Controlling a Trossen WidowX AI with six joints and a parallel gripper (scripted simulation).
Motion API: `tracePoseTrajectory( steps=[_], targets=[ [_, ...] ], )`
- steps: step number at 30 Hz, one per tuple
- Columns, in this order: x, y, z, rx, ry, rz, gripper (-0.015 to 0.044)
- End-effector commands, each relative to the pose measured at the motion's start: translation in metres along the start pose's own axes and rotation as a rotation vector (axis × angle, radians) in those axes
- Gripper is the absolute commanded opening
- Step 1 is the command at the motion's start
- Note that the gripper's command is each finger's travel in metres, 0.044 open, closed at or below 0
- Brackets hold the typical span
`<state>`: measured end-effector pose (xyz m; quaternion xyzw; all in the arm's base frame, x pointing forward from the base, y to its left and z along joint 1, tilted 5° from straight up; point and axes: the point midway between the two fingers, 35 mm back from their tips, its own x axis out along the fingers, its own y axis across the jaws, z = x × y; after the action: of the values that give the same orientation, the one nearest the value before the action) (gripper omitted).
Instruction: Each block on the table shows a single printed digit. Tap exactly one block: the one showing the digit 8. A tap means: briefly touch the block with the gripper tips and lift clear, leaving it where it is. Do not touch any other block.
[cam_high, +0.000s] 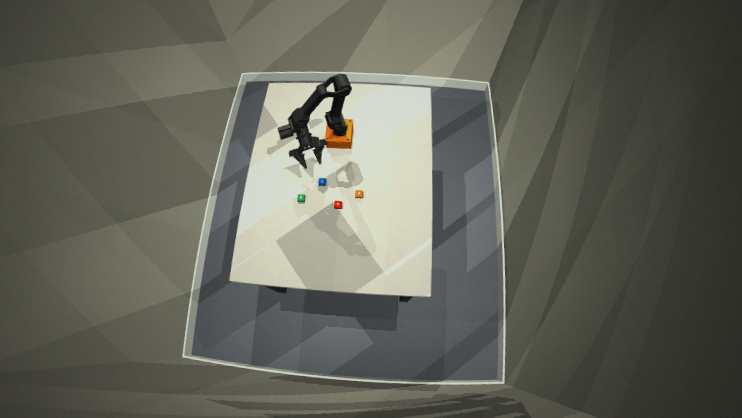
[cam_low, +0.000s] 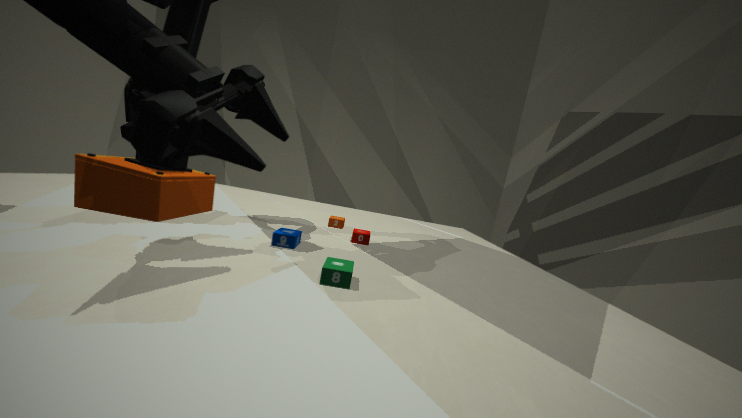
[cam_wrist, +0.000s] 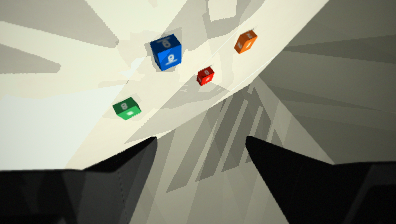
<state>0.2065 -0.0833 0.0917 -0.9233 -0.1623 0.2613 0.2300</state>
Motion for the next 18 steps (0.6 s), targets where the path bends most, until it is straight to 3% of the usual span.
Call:
tracePoseTrajectory(
  steps=[1,10,18],
  targets=[
    [0.001,0.000,0.000,-0.018,-0.008,0.000,0.0400],
    [0.026,-0.006,0.005,-0.985,-0.410,-0.138,0.0400],
    [0.039,-0.018,0.000,-1.927,-0.708,-0.556,0.0400]
  ],
)
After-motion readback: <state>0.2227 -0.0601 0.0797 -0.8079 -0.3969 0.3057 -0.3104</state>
